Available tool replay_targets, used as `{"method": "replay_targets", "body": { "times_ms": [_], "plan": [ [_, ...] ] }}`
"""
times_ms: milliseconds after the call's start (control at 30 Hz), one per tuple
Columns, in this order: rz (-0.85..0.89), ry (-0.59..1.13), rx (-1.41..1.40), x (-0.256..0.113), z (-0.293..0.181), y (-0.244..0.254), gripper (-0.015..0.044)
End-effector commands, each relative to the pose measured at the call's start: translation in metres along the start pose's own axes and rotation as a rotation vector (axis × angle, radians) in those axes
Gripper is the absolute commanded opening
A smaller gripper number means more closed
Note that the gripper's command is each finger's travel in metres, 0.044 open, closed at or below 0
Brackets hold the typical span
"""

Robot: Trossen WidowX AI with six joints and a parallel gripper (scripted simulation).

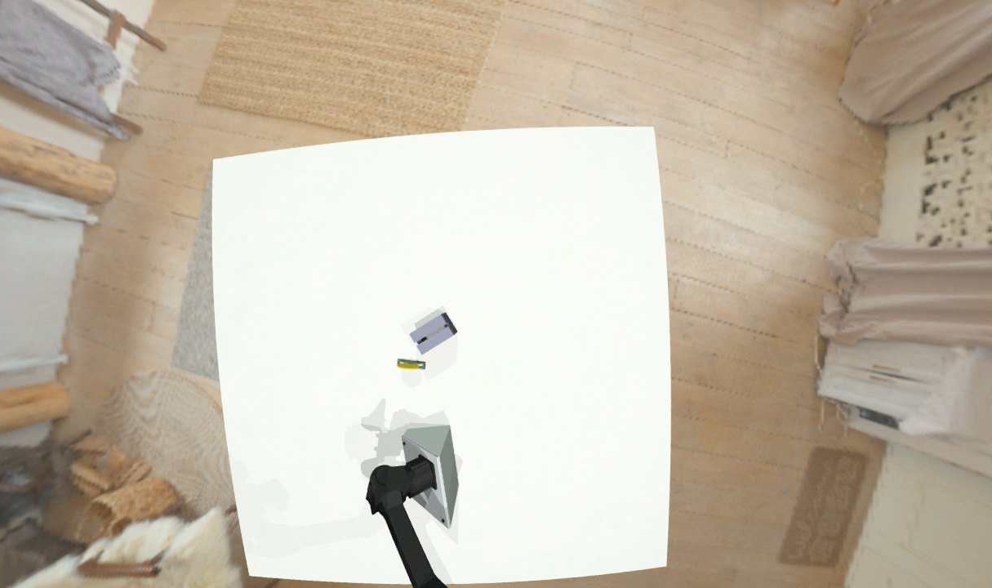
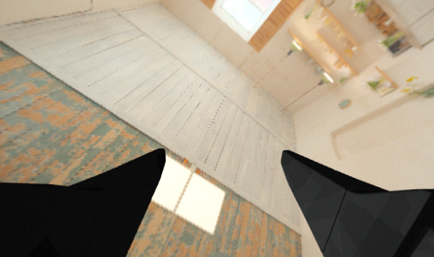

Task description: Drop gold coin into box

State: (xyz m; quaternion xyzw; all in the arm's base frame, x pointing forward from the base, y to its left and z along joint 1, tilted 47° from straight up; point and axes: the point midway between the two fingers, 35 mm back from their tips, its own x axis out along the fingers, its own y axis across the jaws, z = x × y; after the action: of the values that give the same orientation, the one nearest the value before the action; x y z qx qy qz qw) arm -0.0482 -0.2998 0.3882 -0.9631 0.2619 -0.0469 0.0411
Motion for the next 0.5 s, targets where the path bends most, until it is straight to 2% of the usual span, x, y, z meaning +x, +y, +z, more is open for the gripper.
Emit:
{"method": "replay_targets", "body": {
  "times_ms": [0, 267, 467],
  "plan": [
    [-0.005, 0.001, -0.006, 0.000, -0.001, -0.002, 0.0374],
    [-0.153, 0.048, -0.325, -0.004, -0.037, -0.095, 0.0164],
    [-0.262, 0.023, -0.730, -0.007, -0.045, -0.197, 0.0161]
  ]
}}
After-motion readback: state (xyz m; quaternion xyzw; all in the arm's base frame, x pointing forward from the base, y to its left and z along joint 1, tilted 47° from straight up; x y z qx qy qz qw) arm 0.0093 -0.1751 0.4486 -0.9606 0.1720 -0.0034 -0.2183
